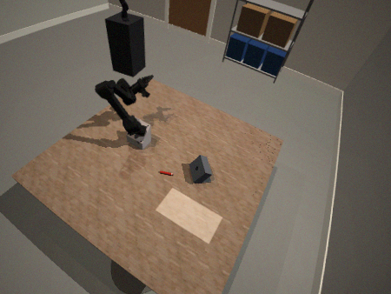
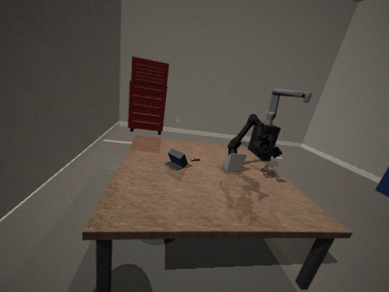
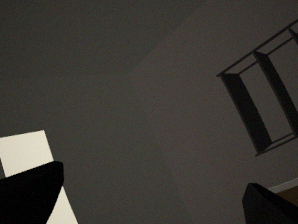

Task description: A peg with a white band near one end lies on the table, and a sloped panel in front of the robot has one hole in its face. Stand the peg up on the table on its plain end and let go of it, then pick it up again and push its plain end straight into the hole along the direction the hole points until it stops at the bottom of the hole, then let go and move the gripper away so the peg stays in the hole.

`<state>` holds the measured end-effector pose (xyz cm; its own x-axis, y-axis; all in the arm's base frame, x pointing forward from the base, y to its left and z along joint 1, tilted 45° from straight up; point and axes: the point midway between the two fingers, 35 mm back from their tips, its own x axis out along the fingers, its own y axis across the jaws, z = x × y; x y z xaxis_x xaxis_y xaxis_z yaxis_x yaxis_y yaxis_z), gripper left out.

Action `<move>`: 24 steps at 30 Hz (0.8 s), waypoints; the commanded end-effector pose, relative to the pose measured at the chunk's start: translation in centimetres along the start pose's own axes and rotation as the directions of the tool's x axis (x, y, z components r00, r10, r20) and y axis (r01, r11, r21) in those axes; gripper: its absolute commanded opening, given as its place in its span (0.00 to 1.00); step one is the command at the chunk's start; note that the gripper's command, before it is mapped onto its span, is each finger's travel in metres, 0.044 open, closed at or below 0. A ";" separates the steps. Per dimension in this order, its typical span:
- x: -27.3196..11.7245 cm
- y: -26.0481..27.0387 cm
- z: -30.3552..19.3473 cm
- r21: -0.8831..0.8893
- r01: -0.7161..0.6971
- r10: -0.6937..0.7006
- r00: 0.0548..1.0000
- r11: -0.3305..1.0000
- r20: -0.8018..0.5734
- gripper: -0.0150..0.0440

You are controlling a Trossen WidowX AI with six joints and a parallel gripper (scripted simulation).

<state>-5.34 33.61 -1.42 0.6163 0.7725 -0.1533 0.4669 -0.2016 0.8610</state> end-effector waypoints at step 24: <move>9.2 3.8 6.7 -0.386 0.133 -0.012 0.954 0.913 0.299 1.00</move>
<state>4.67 35.99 -2.59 0.7564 0.5916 -0.2791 0.2754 0.0991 0.9562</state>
